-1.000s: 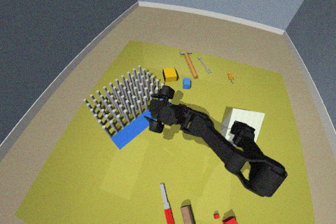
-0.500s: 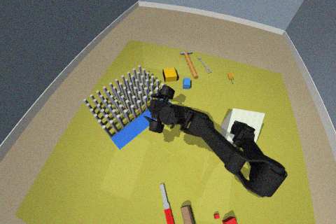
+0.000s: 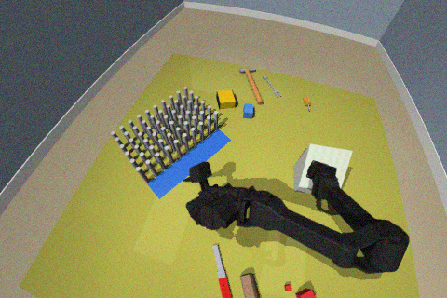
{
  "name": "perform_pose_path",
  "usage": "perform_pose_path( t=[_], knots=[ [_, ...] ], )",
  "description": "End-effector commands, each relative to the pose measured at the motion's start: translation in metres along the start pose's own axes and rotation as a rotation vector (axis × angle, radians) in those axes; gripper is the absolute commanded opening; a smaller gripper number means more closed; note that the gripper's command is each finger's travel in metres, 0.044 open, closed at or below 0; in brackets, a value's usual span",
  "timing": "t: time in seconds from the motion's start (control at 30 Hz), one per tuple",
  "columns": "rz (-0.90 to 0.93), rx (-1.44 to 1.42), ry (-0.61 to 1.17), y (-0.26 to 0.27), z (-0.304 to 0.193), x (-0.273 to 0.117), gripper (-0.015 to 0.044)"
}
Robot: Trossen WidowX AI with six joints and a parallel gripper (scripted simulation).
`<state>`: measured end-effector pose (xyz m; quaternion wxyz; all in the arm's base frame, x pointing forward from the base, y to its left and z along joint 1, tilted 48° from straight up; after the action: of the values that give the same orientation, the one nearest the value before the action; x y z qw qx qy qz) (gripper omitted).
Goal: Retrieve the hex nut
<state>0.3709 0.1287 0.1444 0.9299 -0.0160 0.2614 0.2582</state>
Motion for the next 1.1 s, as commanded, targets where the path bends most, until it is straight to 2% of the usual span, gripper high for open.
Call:
perform_pose_path(
  t=[0.0, 0.13, 0.3, 0.53, 1.03, 1.07],
  knots=[
    [0.088, -0.182, -0.001, 0.048, 0.021, -0.014, 0.044],
    [0.215, -0.417, -0.015, 0.112, 0.04, -0.044, 0.044],
    [0.374, -0.707, -0.064, 0.18, 0.051, -0.1, 0.044],
    [0.572, -1.059, -0.174, 0.238, 0.048, -0.191, 0.044],
    [0.577, -1.068, -0.178, 0.239, 0.052, -0.192, 0.044],
    [0.577, -1.068, -0.178, 0.239, 0.052, -0.192, 0.0414]
  ],
)
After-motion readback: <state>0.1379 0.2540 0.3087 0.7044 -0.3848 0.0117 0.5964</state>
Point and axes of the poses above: the point midway between the two fingers, 35 mm back from their tips, its own x axis out along the fingers, its own y axis across the jaws, z = x × y, the point moved 1 cm from there along -x, back along the fingers, and after that the axes turned 1 degree about x, right-handed, at the moved point
